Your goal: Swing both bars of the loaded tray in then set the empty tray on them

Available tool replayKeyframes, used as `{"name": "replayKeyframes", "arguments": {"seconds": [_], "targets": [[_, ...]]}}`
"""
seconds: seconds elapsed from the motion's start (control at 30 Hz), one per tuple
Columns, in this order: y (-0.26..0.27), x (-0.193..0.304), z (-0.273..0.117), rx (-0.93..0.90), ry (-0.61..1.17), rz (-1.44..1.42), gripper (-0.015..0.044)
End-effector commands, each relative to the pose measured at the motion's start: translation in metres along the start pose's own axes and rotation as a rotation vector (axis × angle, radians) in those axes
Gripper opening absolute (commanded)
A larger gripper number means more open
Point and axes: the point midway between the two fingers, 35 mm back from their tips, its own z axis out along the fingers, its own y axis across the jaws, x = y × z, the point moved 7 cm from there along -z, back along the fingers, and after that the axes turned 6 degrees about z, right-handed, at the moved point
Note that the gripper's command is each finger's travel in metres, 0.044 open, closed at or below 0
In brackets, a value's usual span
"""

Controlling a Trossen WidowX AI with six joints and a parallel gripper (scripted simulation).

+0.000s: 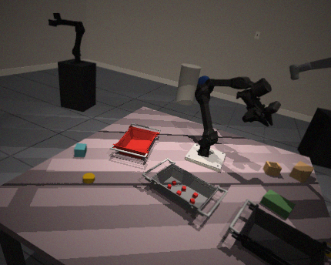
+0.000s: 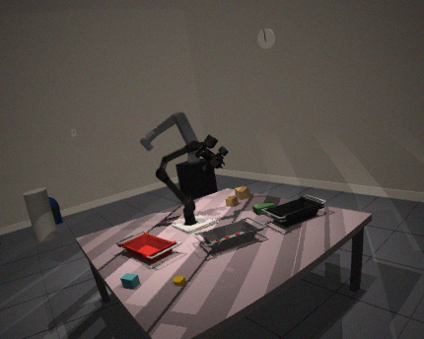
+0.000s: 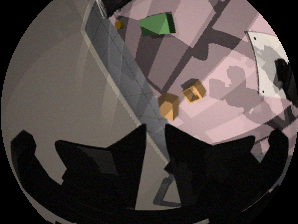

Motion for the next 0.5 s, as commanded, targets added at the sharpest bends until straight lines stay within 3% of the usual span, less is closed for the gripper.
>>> {"name": "replayKeyframes", "arguments": {"seconds": [0.0, 0.47], "targets": [[0.030, -0.056, 0.001, -0.013, -0.206, -0.064, 0.0089], [0.041, -0.233, -0.054, 0.207, -0.614, -0.157, 0.0089]]}}
